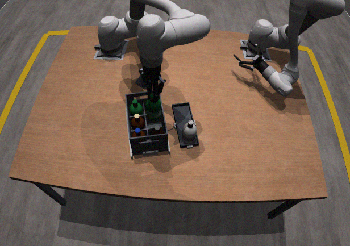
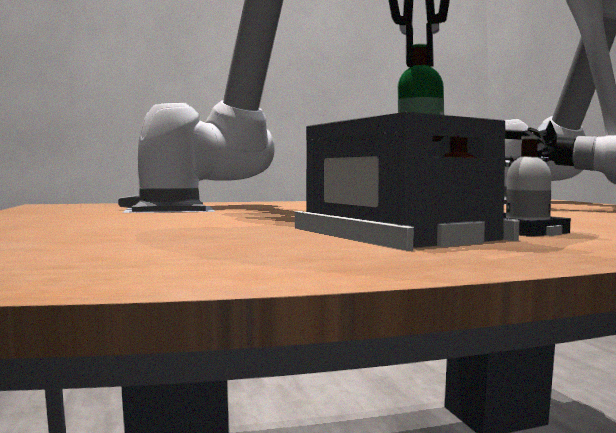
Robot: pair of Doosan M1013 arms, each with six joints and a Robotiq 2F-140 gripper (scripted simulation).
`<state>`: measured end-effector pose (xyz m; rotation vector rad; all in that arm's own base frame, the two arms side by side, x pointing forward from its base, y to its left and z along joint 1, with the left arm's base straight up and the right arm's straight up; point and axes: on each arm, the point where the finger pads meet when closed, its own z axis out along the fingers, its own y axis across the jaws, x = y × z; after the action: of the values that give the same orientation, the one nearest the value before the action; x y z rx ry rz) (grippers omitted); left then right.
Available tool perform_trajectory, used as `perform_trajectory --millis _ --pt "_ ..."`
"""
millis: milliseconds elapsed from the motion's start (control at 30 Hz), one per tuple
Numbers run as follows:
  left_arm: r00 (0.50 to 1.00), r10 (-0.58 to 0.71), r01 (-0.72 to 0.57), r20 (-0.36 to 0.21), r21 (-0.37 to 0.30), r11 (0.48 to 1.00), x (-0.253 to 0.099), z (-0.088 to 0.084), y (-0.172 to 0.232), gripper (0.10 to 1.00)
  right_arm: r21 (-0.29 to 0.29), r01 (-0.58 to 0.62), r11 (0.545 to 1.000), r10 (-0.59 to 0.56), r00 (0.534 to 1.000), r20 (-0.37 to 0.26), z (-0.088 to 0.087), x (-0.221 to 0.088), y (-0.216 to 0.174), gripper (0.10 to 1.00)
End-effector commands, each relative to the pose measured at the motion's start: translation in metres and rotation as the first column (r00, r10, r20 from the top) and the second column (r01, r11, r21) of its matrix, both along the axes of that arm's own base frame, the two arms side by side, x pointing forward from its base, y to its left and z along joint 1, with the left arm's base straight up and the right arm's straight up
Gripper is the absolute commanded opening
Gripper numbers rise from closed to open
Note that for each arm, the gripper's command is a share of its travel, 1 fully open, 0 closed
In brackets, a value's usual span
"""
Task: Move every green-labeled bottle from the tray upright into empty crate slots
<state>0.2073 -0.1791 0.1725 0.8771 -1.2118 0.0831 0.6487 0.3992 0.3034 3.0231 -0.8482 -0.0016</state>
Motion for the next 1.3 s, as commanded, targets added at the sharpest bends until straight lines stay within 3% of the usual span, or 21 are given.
perform_trajectory --millis 0,1267 --pt "1.000 0.000 0.000 0.001 0.000 1.000 0.0000 0.0002 0.0000 1.000 0.001 0.000 1.000 0.000 1.000 0.001 0.0014 0.0002 0.0002 0.099" --pt "1.000 0.000 0.000 0.001 0.000 1.000 0.0000 0.0002 0.0000 1.000 0.001 0.000 1.000 0.000 1.000 0.001 -0.0019 0.0002 0.0002 0.099"
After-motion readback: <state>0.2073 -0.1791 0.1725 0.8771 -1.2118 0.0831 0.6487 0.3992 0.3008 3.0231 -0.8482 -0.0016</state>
